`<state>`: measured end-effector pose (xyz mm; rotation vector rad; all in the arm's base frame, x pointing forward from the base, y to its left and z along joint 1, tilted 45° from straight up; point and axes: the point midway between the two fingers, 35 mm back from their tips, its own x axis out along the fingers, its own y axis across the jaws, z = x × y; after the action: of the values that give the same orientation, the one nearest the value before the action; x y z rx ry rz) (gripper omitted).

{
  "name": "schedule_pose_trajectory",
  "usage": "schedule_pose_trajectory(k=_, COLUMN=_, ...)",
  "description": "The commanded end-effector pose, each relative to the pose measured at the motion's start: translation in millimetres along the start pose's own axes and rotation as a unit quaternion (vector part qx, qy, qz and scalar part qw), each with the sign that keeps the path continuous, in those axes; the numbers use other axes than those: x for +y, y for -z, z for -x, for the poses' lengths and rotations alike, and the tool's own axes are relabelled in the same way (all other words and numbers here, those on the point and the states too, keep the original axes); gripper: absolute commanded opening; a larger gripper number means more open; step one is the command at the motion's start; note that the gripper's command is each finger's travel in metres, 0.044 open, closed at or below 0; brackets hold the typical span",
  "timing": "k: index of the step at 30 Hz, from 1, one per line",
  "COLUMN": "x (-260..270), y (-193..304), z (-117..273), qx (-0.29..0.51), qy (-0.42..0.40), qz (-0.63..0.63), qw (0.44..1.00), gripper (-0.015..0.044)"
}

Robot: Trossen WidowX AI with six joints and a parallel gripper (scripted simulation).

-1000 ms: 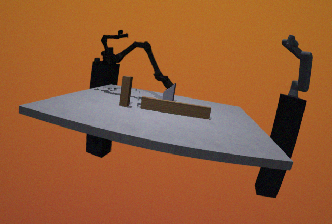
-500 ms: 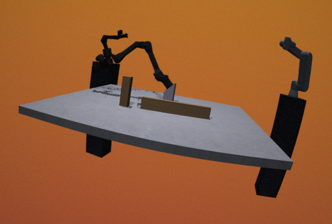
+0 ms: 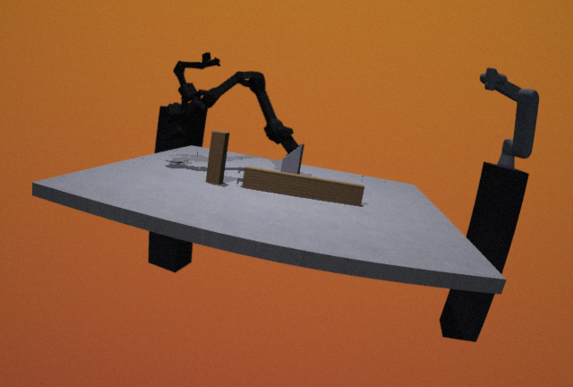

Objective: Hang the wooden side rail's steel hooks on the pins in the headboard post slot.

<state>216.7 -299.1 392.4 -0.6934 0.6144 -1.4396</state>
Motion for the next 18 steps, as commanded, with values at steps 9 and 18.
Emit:
schedule_pose_trajectory(k=9, x=120, y=-25, z=105, qx=-0.156, qy=-0.142, qz=0.382, qw=0.900, gripper=0.0440)
schedule_pose_trajectory(k=18, x=183, y=-16, z=202, qx=-0.313, qy=-0.146, qz=0.630, qw=0.696, gripper=0.0440)
